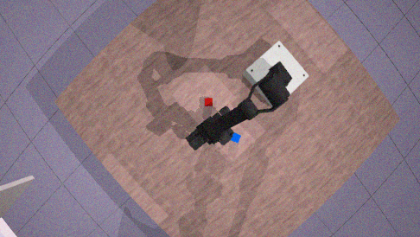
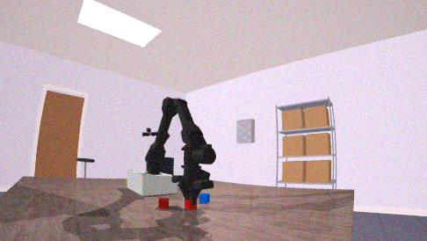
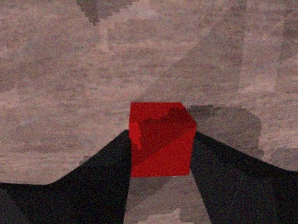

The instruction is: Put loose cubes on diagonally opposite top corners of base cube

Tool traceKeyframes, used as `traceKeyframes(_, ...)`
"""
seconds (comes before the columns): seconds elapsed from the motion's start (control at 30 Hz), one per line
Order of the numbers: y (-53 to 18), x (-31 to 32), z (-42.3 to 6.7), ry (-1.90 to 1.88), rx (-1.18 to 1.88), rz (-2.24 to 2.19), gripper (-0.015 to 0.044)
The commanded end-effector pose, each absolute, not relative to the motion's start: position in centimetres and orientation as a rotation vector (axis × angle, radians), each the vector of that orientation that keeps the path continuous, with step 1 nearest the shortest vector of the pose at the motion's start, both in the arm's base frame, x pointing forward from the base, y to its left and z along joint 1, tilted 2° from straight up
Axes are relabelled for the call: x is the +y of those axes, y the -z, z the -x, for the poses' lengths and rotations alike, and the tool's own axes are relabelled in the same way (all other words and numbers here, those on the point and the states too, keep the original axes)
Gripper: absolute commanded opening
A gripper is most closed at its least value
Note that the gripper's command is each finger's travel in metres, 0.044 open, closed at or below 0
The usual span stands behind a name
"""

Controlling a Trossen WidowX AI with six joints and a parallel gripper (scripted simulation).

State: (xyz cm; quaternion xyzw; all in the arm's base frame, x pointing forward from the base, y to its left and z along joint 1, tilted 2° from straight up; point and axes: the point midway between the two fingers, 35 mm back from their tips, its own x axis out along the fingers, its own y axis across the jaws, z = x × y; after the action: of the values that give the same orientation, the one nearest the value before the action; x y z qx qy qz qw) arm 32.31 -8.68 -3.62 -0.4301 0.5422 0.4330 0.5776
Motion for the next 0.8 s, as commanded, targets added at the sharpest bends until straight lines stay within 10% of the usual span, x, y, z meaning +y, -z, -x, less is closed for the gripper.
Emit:
traceKeyframes(0.0,3.3,-8.8,-32.3,-1.01,1.274,1.005,0.0105)
traceKeyframes(0.77,-3.9,-9.1,-32.5,-1.01,1.274,1.006,0.0105)
